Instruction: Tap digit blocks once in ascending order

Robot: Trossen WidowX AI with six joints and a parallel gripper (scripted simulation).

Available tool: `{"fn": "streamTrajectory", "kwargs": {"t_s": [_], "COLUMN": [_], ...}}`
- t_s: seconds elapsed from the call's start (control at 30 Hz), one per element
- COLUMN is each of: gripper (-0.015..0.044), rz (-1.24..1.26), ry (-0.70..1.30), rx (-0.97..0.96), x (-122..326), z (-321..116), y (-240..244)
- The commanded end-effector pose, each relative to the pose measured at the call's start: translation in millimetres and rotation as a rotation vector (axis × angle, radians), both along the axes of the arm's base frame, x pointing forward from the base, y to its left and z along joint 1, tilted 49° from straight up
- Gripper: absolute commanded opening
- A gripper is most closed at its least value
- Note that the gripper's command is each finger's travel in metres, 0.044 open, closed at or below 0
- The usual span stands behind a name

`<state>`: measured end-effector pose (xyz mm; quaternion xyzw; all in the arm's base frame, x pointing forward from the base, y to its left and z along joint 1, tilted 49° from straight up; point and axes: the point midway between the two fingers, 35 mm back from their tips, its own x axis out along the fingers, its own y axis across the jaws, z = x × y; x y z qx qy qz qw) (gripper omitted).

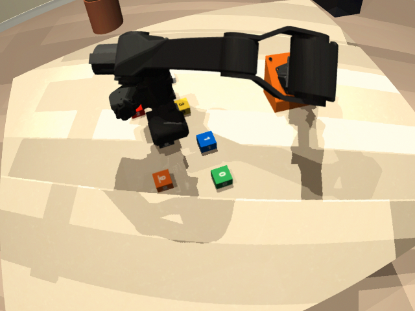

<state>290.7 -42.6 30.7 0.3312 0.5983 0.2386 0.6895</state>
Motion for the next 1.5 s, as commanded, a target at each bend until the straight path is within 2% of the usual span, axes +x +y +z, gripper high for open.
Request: {"fn": "streamTrajectory", "kwargs": {"t_s": [0.0,0.6,0.73,0.9,1.07,1.23,1.33,1.47], "gripper": [0.0020,0.0020,0.0020,0.0020,0.0020,0.0020,0.0020,0.0020], "rz": [0.000,0.000,0.000,0.000,-0.001,0.000,-0.001,-0.003], "ry": [0.004,0.003,0.003,0.004,0.006,0.006,0.007,0.009], "rx": [0.006,0.007,0.005,0.005,0.001,0.003,-0.003,-0.013], "x": [-1,2,-2,-3,-13,-16,-18,-30], "z": [-4,-17,1,4,48,56,40,-8], "y": [7,22,1,-3,-53,-60,-77,-124]}}
